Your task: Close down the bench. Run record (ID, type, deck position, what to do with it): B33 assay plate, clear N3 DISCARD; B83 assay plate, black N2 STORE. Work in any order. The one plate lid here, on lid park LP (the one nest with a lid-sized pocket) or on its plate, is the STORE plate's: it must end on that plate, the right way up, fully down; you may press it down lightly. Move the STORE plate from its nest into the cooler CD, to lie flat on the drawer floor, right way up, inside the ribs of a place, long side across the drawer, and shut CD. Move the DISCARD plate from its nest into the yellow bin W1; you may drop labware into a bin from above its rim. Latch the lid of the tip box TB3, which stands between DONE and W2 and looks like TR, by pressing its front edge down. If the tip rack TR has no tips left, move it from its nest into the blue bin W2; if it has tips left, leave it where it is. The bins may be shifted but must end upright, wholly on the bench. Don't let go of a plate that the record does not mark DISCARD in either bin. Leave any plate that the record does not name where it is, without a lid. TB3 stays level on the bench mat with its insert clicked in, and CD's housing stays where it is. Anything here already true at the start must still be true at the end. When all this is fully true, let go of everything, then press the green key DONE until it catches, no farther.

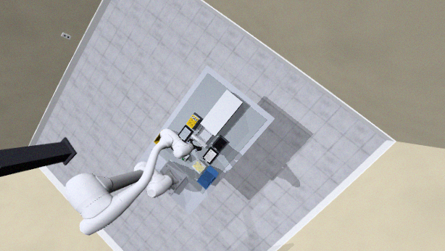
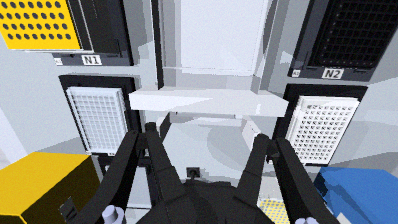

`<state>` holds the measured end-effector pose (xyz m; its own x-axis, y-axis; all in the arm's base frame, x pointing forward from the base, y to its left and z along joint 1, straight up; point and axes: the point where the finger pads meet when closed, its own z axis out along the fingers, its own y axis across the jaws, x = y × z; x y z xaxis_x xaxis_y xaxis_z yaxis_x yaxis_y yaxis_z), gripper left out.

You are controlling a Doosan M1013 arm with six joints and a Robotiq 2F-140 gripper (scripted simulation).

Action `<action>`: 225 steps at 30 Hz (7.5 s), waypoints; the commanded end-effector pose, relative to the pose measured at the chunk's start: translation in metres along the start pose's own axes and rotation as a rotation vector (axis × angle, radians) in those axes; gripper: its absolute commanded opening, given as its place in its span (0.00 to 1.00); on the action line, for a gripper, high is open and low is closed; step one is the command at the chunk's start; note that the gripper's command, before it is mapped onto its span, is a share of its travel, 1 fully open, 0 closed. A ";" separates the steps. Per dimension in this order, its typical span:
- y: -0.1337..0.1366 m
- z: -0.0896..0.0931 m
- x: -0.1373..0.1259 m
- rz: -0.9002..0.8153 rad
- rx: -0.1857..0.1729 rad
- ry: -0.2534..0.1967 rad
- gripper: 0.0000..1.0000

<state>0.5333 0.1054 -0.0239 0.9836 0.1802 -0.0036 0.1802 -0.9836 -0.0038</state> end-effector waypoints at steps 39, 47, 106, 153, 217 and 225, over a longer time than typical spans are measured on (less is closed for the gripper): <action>0.000 0.000 -0.017 0.000 0.000 0.000 0.00; 0.000 0.000 -0.017 0.000 0.000 0.000 0.00; 0.000 -0.037 -0.017 0.000 0.000 0.000 0.87; 0.000 -0.092 -0.017 0.000 0.000 0.000 0.87; -0.099 -0.115 -0.126 -0.010 0.000 0.000 0.66; -0.115 -0.116 -0.144 -0.010 0.000 0.000 0.66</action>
<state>0.3807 0.1862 0.0926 0.9818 0.1899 -0.0039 0.1899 -0.9818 -0.0043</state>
